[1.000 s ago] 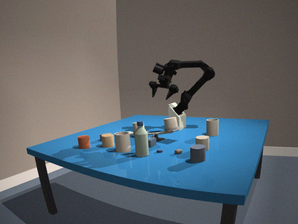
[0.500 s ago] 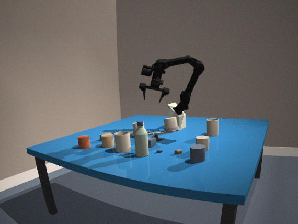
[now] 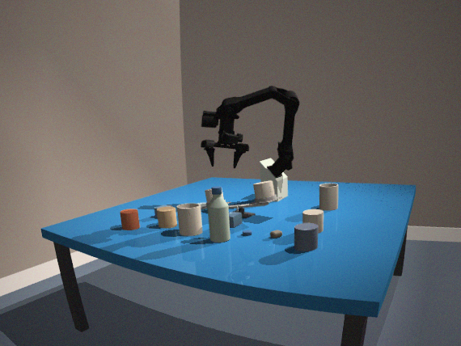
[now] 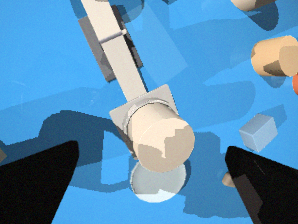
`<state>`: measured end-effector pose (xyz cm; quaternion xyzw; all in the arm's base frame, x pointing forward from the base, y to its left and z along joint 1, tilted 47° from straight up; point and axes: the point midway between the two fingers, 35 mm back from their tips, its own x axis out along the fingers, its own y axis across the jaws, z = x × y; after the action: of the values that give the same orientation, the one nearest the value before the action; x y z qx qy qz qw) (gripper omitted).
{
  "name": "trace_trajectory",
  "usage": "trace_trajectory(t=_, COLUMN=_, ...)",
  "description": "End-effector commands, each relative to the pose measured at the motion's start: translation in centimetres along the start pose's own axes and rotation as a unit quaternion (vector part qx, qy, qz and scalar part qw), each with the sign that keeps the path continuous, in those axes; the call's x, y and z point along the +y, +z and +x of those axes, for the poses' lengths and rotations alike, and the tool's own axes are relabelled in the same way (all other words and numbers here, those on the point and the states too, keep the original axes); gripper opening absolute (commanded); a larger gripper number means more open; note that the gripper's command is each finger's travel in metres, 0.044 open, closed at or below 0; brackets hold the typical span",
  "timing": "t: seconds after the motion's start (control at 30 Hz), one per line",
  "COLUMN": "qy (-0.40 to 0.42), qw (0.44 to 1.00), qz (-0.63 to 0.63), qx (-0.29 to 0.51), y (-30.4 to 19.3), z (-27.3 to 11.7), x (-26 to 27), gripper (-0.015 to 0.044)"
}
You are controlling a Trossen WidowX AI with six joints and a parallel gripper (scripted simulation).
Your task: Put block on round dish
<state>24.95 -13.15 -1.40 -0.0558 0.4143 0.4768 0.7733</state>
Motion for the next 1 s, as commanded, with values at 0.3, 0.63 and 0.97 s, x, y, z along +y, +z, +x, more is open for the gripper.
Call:
trace_trajectory(t=0.3, qy=0.083, qw=0.976, qz=-0.197, qx=0.033, y=-2.4, z=4.8, x=-2.9, gripper=0.0440)
trace_trajectory(t=0.63, qy=0.100, qw=0.966, qz=-0.234, qx=0.036, y=-2.9, z=5.9, x=-3.2, gripper=0.0440)
trace_trajectory(t=0.97, qy=0.100, qw=0.967, qz=-0.233, qx=0.036, y=-3.1, z=7.9, x=-2.9, gripper=0.0440)
